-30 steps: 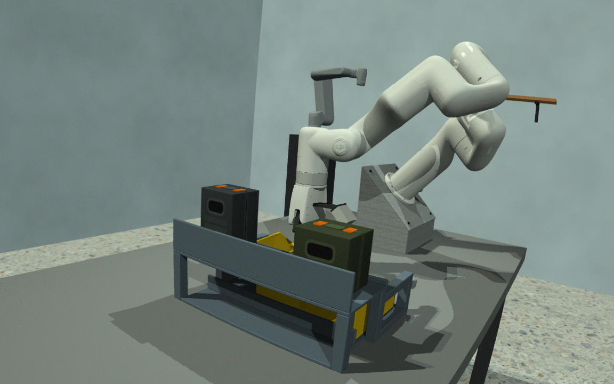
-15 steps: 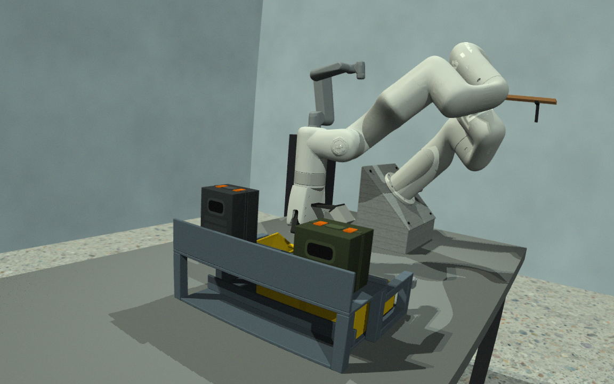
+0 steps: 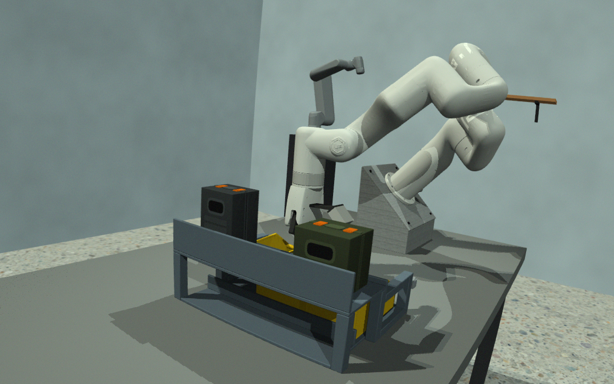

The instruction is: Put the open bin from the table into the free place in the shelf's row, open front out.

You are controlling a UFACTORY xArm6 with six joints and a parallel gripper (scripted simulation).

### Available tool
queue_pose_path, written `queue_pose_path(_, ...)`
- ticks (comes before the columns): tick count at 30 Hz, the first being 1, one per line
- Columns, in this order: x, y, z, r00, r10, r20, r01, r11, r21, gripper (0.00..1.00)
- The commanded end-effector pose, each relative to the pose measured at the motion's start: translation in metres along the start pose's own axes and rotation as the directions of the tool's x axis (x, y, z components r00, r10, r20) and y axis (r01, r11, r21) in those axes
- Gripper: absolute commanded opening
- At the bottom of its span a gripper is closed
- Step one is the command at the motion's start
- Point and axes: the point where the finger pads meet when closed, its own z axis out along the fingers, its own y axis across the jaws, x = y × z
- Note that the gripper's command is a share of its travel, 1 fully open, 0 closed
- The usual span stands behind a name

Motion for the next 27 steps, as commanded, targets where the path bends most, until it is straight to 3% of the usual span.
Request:
queue_pose_path(1, -0.0002, 0.0095, -0.0015, 1.000, -0.002, 0.002, 0.002, 1.000, -0.004, 0.00)
queue_pose_path(27, -0.0002, 0.0194, -0.0015, 1.000, -0.002, 0.002, 0.002, 1.000, -0.004, 0.00)
